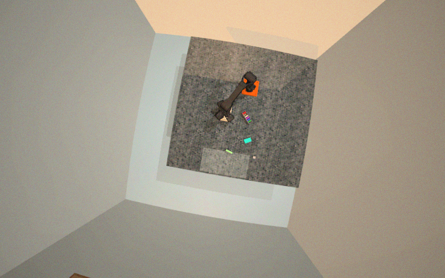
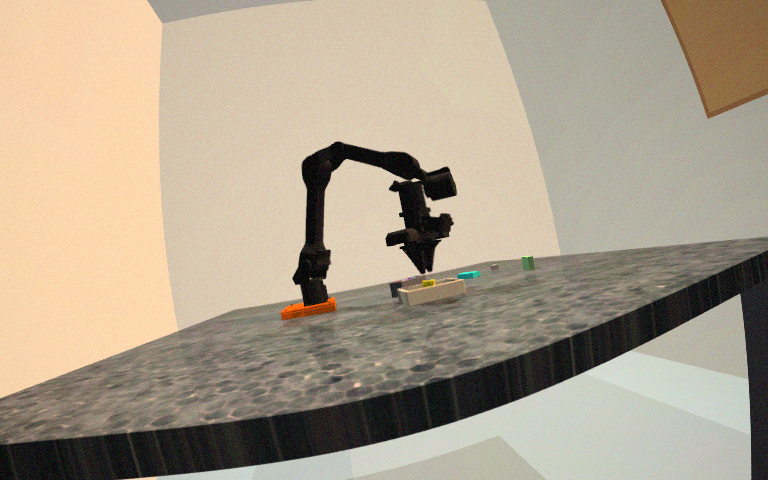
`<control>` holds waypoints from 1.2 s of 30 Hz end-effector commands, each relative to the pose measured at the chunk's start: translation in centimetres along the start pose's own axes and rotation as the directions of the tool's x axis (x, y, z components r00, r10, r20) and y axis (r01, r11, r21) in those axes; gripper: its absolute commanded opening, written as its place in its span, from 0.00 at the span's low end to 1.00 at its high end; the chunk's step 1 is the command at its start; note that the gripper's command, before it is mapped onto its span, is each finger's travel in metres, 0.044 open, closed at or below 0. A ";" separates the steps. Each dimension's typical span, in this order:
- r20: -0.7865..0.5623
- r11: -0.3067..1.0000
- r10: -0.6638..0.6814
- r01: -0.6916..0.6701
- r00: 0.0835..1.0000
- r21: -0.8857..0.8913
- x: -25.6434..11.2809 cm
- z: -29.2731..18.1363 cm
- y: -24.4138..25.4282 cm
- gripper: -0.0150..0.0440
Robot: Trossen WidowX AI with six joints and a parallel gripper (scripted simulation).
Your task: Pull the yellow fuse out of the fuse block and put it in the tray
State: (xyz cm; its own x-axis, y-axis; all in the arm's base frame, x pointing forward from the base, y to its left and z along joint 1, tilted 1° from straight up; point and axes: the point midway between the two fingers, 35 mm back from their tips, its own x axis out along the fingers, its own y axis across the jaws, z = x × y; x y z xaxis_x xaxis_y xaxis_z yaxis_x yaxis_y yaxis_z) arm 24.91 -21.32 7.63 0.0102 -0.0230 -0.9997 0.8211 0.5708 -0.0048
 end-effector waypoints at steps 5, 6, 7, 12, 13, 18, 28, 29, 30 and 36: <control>0.001 1.000 0.000 0.000 1.000 0.000 -0.3 0.0 0.0 0.81; 0.001 1.000 -0.001 0.001 1.000 -0.001 -0.9 0.0 0.0 0.81; 0.000 1.000 -0.001 0.001 1.000 -0.002 -1.9 0.1 0.0 0.81; 0.000 1.000 -0.002 0.002 1.000 -0.003 -3.7 0.0 0.0 0.81; 0.000 1.000 -0.002 0.002 1.000 -0.003 -3.7 0.0 0.0 0.81; 0.000 1.000 -0.002 0.002 1.000 -0.003 -3.7 0.0 0.0 0.81; -0.002 1.000 -0.001 0.001 1.000 -0.001 -3.5 0.0 0.0 0.81; -0.002 1.000 -0.001 0.001 1.000 -0.001 -3.5 0.0 0.0 0.81; -0.002 1.000 -0.001 0.001 1.000 -0.001 -3.5 0.0 0.0 0.81; -0.002 1.000 -0.001 0.001 1.000 -0.001 -3.5 0.0 0.0 0.81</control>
State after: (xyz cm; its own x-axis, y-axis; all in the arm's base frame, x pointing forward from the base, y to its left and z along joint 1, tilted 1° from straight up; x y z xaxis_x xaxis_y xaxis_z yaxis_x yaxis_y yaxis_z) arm 24.85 -21.23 11.17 0.0082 -0.0217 -0.9997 0.8204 0.5718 -0.0057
